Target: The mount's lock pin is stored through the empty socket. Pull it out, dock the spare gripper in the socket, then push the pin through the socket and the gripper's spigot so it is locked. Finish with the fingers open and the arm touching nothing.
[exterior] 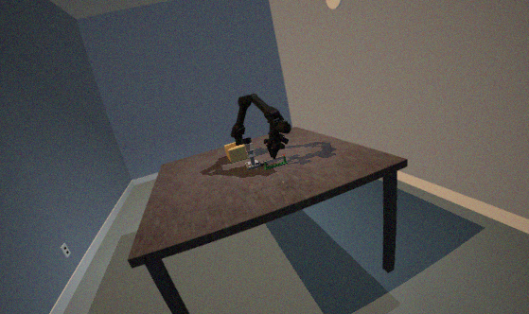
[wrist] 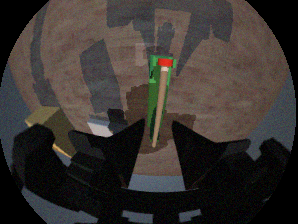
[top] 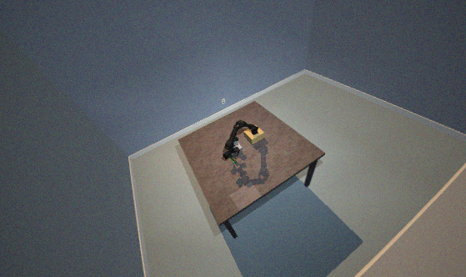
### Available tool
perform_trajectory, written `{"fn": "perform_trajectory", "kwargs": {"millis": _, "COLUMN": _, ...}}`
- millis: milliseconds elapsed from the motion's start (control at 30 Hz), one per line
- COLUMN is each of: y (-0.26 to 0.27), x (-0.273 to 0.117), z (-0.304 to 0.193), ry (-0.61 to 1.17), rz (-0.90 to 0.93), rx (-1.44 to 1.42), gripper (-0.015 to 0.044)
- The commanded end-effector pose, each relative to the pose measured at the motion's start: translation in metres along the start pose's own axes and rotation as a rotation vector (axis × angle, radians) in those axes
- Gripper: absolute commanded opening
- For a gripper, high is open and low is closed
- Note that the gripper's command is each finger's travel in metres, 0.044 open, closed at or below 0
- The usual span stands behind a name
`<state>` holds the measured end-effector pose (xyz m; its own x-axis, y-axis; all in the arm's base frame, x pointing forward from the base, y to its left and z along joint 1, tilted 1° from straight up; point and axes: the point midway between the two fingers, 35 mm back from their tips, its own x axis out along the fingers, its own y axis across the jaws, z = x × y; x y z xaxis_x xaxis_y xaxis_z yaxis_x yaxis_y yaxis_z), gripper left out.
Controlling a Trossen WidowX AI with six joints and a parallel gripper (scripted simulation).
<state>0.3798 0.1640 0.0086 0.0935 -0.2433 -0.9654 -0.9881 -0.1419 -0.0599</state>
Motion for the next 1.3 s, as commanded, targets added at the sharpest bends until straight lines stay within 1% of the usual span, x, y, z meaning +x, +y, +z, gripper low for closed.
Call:
{"fn": "perform_trajectory", "kwargs": {"millis": 0, "y": 0.001, "x": 0.008, "z": 0.001, "ry": 0.007, "rz": 0.007, "rx": -0.005, "gripper": 0.018}}
{"fn": "perform_trajectory", "kwargs": {"millis": 633, "y": 0.001, "x": 0.038, "z": 0.008, "ry": 0.007, "rz": 0.007, "rx": -0.005, "gripper": 0.018}}
{"fn": "perform_trajectory", "kwargs": {"millis": 867, "y": 0.001, "x": 0.039, "z": 0.009, "ry": 0.007, "rz": 0.007, "rx": -0.005, "gripper": 0.018}}
{"fn": "perform_trajectory", "kwargs": {"millis": 1067, "y": 0.001, "x": 0.039, "z": 0.009, "ry": 0.007, "rz": 0.007, "rx": -0.005, "gripper": 0.0023}}
{"fn": "perform_trajectory", "kwargs": {"millis": 1167, "y": 0.001, "x": 0.039, "z": 0.009, "ry": 0.007, "rz": 0.007, "rx": -0.005, "gripper": 0.0003}}
{"fn": "perform_trajectory", "kwargs": {"millis": 1267, "y": 0.001, "x": 0.039, "z": 0.009, "ry": 0.007, "rz": 0.007, "rx": -0.005, "gripper": 0.0}}
